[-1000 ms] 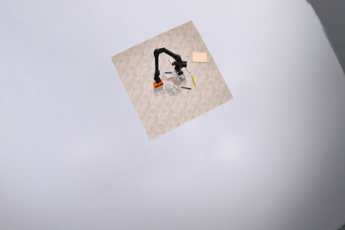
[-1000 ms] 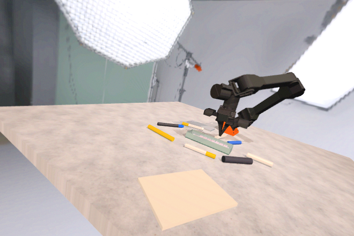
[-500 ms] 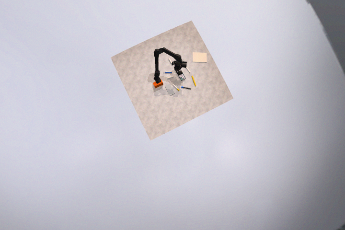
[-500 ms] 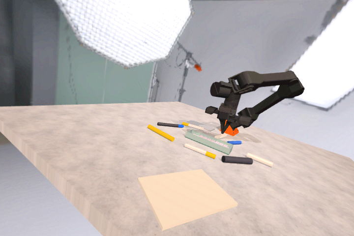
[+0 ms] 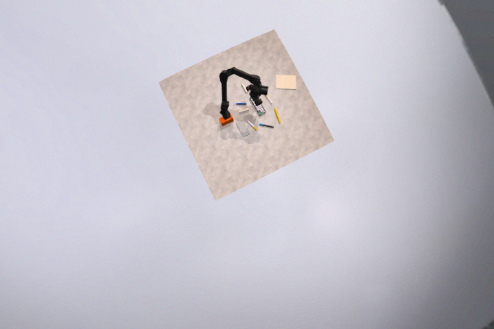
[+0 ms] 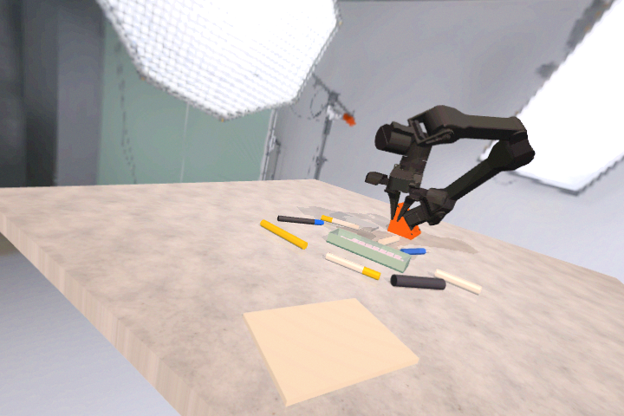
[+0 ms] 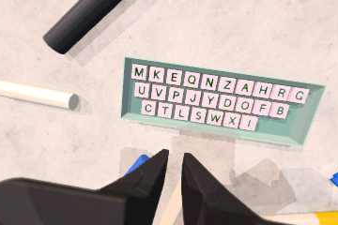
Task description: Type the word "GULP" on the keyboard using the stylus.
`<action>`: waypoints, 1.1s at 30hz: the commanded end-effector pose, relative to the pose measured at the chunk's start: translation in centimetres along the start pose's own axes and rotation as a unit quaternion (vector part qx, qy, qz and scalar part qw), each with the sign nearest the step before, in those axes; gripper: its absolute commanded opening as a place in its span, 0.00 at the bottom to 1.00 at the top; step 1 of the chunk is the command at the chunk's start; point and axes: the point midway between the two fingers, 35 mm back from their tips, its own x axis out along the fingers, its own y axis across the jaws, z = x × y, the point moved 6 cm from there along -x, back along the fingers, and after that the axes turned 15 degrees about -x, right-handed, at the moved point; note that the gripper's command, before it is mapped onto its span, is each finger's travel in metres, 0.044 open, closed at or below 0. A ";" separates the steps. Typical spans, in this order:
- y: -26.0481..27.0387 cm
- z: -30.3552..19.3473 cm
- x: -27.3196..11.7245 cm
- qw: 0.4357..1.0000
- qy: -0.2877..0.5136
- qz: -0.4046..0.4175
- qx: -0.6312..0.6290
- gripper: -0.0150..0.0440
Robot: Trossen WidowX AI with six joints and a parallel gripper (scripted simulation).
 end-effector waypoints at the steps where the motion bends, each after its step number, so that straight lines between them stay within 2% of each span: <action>1: 1.0 -0.5 0.0 1.000 -0.008 -0.015 0.020 0.48; 2: 1.7 -0.9 0.0 0.999 -0.016 -0.026 0.034 0.51; 10: 6.2 -4.5 1.2 0.980 -0.098 -0.097 0.144 0.51; 19: 8.6 -8.8 4.0 0.937 -0.213 -0.124 0.248 0.51; 33: 8.6 -8.9 4.5 0.936 -0.215 -0.124 0.250 0.51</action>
